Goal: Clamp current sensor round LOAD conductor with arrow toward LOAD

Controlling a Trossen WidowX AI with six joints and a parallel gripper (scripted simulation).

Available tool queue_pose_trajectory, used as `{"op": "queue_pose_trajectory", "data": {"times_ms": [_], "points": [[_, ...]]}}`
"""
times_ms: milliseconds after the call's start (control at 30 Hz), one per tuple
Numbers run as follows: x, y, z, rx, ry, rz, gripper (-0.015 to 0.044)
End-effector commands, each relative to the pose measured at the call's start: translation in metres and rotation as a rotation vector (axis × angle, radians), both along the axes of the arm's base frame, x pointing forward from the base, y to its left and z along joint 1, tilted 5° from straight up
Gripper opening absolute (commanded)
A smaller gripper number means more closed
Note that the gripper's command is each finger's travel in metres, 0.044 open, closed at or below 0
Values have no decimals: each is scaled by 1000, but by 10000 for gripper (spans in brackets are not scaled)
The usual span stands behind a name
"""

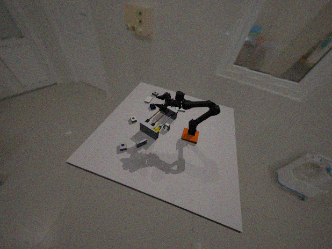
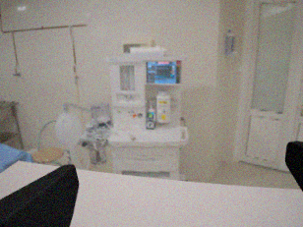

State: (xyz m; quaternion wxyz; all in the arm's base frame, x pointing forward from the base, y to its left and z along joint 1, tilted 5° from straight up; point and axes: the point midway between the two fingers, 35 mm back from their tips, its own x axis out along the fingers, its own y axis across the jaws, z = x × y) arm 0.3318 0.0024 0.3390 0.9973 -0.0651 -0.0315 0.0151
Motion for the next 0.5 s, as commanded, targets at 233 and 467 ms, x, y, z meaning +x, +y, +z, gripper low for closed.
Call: {"op": "queue_pose_trajectory", "data": {"times_ms": [233, 467], "points": [[-11, 3, -22, 132, 67, -17, 440], [2, 62, -83, 67, 637, 78, 440]]}}
